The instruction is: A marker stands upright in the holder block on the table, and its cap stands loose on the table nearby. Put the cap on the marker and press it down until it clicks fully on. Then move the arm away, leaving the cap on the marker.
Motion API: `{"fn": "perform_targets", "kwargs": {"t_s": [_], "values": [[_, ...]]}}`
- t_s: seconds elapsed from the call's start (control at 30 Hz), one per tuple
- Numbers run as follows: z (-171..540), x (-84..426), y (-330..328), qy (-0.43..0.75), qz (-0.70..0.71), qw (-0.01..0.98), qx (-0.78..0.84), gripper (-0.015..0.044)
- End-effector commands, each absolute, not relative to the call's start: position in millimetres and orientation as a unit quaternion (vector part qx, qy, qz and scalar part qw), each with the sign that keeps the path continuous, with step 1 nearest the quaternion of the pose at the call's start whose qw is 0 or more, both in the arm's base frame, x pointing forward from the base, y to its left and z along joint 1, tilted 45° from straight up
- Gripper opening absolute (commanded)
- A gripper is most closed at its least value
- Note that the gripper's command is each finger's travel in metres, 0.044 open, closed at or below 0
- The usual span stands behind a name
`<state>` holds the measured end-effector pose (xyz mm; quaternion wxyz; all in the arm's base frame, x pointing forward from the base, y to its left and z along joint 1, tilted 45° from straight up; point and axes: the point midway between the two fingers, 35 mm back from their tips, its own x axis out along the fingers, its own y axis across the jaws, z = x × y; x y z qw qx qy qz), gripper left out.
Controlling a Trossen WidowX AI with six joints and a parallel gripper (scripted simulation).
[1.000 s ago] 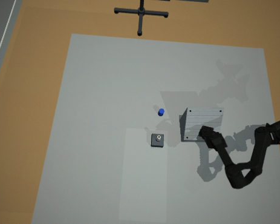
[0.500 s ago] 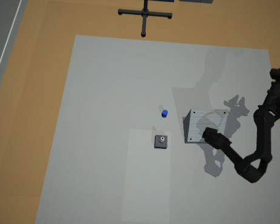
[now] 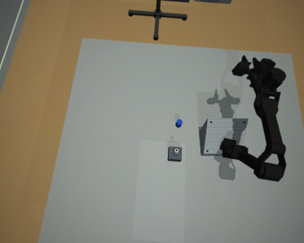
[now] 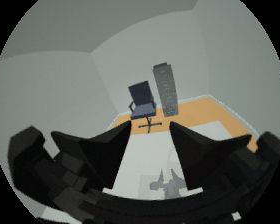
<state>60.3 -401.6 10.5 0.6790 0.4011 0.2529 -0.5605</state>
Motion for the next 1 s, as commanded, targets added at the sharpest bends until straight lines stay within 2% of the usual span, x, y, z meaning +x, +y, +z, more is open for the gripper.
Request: {"fn": "perform_targets", "kwargs": {"t_s": [0.0, 0.33, 0.5, 0.7, 0.97], "values": [[-11, 107, -378, 0.344, -0.473, 0.711, 0.391, 0.0254], [-57, 214, -257, 0.577, -0.127, 0.746, 0.306, 0.0254], [-63, 240, -183, 0.645, 0.069, 0.718, 0.252, 0.0254], [-56, 250, -88, 0.679, 0.317, 0.633, 0.191, 0.0254], [-63, 252, -71, 0.679, 0.343, 0.622, 0.186, 0.0254]]}}
